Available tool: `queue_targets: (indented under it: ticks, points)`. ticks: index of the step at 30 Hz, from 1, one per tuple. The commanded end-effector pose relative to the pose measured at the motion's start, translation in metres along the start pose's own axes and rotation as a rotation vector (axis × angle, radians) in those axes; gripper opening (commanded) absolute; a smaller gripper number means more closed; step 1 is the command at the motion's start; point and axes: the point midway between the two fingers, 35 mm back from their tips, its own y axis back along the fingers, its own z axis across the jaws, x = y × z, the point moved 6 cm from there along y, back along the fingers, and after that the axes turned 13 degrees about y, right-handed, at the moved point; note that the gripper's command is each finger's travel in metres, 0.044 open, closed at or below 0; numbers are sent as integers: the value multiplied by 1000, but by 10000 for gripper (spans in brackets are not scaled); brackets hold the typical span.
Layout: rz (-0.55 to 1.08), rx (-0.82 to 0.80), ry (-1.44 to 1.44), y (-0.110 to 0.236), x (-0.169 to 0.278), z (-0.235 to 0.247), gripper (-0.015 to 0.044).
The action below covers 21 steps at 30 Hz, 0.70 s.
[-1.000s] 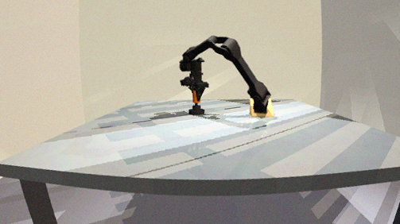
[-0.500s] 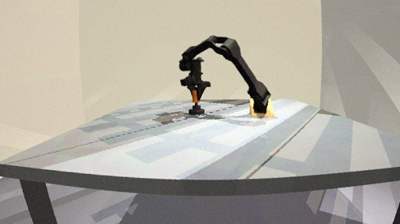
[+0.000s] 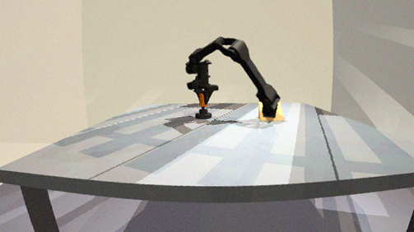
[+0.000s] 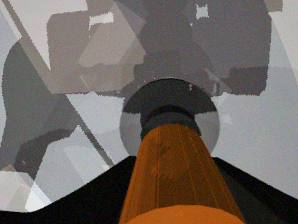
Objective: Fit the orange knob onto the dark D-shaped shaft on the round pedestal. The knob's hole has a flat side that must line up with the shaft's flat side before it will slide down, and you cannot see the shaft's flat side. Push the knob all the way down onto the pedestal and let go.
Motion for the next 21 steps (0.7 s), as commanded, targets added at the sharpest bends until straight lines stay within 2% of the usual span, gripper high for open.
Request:
queue_targets:
  ticks: [1, 7, 13, 21]
  points:
    - [-1, 3, 4, 1, -1, 0, 0]
    - [-1, 3, 13, 4, -2, -1, 0]
    - [-1, 3, 203, 4, -1, -2, 0]
    - [-1, 3, 213, 2, 0, -1, 0]
